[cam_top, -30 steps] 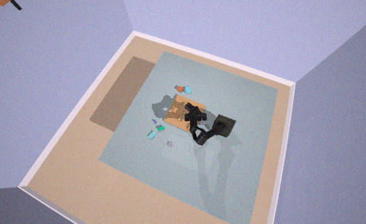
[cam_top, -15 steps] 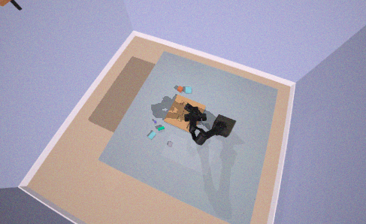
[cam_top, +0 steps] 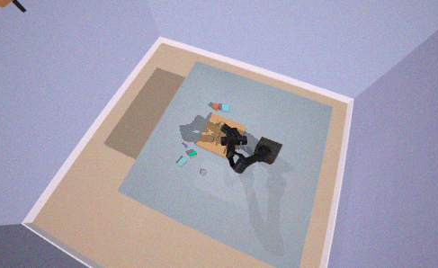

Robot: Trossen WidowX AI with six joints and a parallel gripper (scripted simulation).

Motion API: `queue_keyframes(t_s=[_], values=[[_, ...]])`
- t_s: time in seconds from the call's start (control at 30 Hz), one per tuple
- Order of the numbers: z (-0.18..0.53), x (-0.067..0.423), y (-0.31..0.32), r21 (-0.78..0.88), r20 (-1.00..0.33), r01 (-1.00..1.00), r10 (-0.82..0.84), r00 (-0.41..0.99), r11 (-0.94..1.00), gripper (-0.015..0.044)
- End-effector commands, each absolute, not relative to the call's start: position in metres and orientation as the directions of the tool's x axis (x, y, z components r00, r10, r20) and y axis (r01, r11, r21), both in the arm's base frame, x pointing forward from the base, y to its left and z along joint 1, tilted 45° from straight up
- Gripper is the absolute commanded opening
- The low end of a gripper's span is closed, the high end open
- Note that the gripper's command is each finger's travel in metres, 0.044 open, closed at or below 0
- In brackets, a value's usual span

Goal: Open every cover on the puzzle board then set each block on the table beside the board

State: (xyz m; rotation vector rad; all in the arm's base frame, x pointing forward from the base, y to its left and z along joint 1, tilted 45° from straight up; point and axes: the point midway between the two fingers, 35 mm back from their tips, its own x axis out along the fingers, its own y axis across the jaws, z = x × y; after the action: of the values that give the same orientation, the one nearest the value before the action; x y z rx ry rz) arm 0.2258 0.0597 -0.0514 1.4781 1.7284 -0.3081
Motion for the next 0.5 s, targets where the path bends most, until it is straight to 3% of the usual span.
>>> queue_keyframes(t_s=[0.0, 0.47], values=[[-0.051, 0.226, 0.059, 0.315, -0.708, 0.907, 0.706, 0.027, 0.281, 0.008], [-0.04, 0.226, 0.047, 0.313, -0.709, 0.908, 0.705, 0.027, 0.28, 0.008]])
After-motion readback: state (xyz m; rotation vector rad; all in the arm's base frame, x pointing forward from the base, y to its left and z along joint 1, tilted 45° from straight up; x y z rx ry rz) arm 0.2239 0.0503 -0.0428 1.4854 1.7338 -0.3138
